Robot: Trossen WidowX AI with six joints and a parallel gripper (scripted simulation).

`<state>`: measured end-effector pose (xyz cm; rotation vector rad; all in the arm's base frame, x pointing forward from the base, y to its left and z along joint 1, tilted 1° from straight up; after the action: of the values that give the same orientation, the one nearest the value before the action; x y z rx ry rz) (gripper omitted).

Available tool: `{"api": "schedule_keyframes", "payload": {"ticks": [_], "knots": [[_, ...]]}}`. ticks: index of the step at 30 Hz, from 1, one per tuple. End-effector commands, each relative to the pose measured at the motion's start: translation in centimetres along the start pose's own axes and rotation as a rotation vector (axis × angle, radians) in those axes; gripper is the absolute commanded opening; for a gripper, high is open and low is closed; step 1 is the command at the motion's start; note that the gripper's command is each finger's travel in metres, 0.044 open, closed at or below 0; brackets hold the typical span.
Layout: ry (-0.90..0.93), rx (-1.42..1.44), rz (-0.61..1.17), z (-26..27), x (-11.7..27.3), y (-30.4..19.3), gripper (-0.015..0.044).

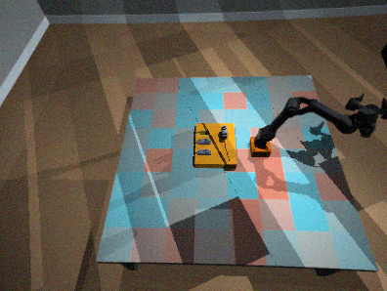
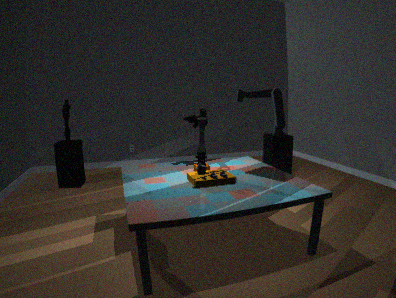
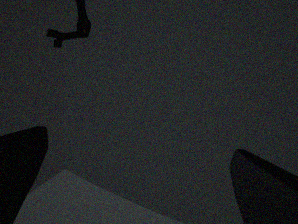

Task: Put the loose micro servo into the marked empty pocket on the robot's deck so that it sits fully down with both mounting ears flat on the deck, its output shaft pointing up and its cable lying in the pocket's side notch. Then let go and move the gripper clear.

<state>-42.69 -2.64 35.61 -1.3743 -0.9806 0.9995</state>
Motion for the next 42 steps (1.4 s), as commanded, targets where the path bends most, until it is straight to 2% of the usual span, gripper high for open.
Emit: {"api": "schedule_keyframes", "payload": {"ticks": [1,2,14,30,35,42], "knots": [[0.002,-0.003,0.0,0.0,0.1,0.0,0.0426],[0.005,-0.007,0.001,0.1,0.1,0.0,0.044],[0.11,-0.112,0.028,0.8,2.2,-0.3,0.044],[0.31,-0.275,0.094,2.2,7.0,-1.1,0.044],[0.398,-0.334,0.121,2.7,9.7,-1.0,0.044],[0.583,-0.444,0.189,3.1,15.6,-0.9,0.044]]}}
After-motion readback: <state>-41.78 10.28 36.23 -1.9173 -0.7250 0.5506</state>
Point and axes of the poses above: the point midway between the two fingers, 35 mm back from their tips, its own x axis back along the fingers, its own z axis across the jaws, y = z × x, the point moved 3 cm from there along x, back along the fingers, and after that the axes turned 4 degrees about -x, right-handed, at the moved point
